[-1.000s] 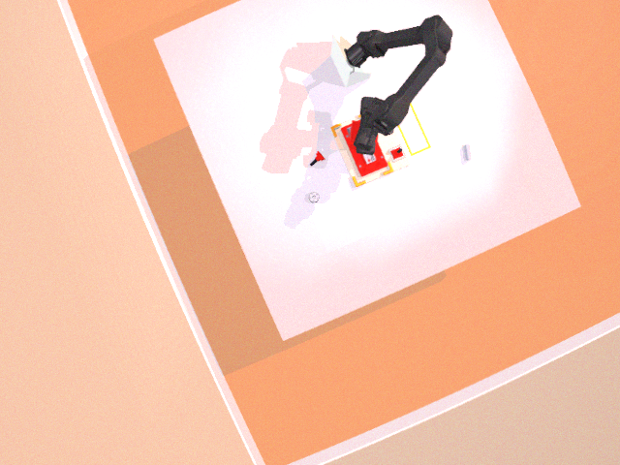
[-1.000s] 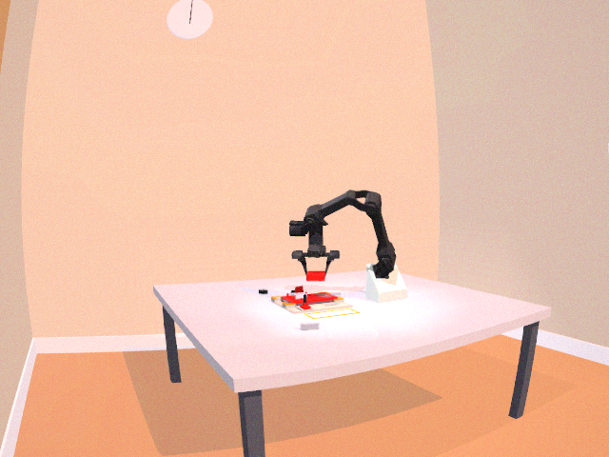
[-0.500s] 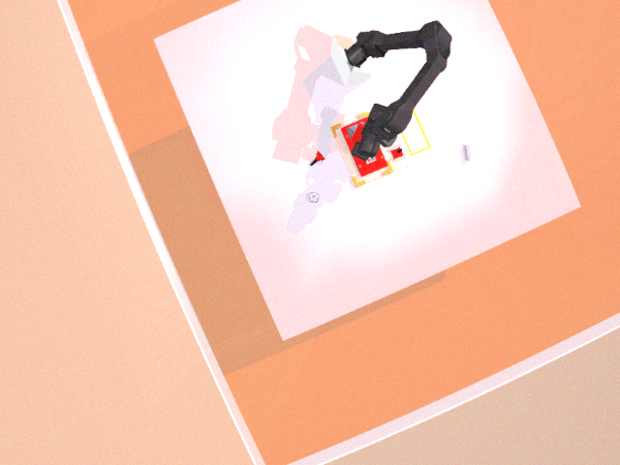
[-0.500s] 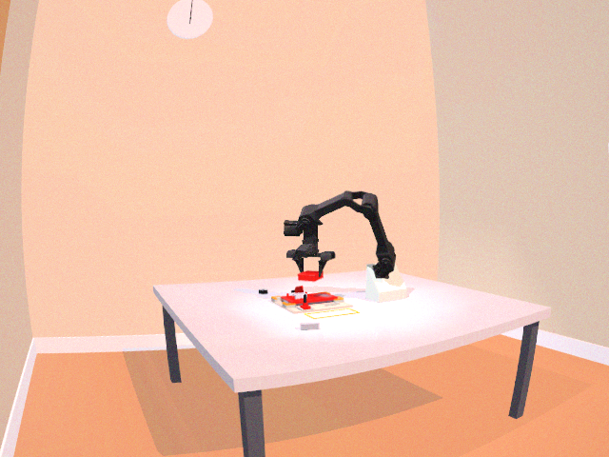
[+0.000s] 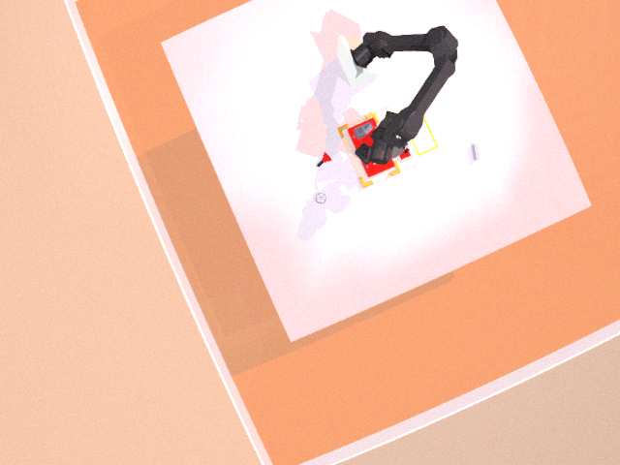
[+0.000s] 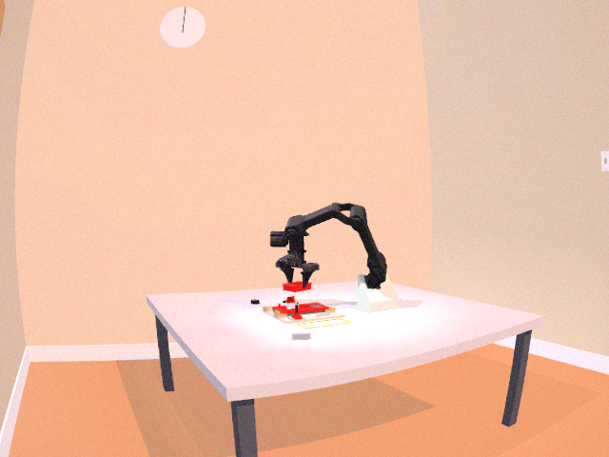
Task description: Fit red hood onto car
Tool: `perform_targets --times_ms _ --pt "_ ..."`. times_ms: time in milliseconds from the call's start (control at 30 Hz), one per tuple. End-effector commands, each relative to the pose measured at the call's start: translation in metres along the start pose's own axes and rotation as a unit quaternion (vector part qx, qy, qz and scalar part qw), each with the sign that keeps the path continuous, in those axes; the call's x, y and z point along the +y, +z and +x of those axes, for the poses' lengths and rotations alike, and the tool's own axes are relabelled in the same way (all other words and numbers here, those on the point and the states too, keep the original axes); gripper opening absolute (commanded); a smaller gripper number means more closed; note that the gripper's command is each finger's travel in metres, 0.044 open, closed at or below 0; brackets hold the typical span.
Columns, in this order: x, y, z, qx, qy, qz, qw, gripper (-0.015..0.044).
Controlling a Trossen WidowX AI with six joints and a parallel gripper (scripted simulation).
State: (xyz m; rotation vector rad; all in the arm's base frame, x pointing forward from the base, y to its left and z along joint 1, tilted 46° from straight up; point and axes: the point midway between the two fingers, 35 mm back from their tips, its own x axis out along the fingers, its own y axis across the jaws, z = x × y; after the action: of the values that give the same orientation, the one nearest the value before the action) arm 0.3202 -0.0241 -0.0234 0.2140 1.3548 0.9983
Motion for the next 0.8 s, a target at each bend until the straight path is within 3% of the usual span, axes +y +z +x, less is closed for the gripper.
perform_targets --times_ms 0,400,767 --pt "-0.002 0.007 -0.001 -0.003 0.0 0.044 0.999 0.0" --pt "-0.008 0.024 -0.001 -0.004 0.0 0.179 0.984 0.0" --pt "-0.008 0.024 0.014 -0.004 0.0 0.186 0.983 0.0"
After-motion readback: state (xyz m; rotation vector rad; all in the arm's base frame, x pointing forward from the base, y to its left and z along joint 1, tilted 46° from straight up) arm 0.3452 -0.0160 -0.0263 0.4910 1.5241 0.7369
